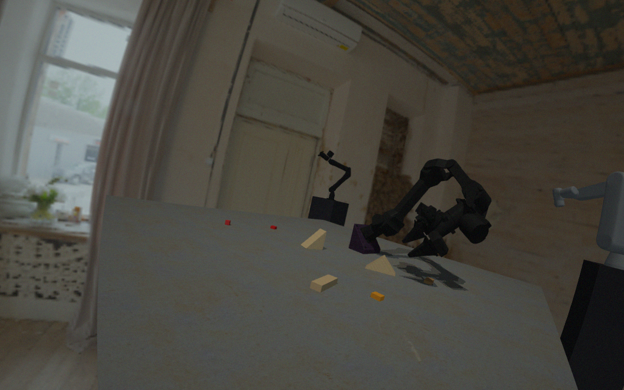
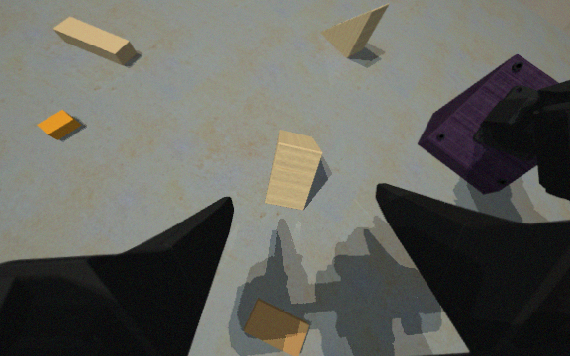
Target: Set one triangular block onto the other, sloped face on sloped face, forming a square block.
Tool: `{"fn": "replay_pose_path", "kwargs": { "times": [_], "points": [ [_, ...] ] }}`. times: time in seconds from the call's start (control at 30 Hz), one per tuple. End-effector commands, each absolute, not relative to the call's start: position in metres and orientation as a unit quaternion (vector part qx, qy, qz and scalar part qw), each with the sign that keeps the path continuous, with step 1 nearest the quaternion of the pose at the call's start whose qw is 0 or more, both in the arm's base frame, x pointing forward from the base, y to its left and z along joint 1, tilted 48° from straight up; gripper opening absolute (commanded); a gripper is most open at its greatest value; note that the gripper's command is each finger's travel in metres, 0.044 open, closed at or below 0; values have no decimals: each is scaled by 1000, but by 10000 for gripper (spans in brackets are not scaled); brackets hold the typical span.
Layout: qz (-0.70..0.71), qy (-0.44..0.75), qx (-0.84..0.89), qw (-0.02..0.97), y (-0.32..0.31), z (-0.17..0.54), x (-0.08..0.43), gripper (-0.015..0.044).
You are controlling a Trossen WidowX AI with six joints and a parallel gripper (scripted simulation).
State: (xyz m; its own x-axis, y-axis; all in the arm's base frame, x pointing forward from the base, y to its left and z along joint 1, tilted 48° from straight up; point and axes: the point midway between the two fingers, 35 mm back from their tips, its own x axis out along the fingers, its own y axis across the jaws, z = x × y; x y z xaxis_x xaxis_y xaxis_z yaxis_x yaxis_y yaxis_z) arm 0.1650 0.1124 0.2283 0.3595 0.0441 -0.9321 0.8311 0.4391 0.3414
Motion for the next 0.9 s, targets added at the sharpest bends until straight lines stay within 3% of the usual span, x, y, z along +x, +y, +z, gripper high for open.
{"fn": "replay_pose_path", "kwargs": {
  "times": [0.0,0.37,0.87],
  "points": [
    [-356,431,559,612,120,236,160,440],
    [-356,431,559,612,121,233,162,440],
    [-358,431,557,613,124,145,195,440]
  ]
}}
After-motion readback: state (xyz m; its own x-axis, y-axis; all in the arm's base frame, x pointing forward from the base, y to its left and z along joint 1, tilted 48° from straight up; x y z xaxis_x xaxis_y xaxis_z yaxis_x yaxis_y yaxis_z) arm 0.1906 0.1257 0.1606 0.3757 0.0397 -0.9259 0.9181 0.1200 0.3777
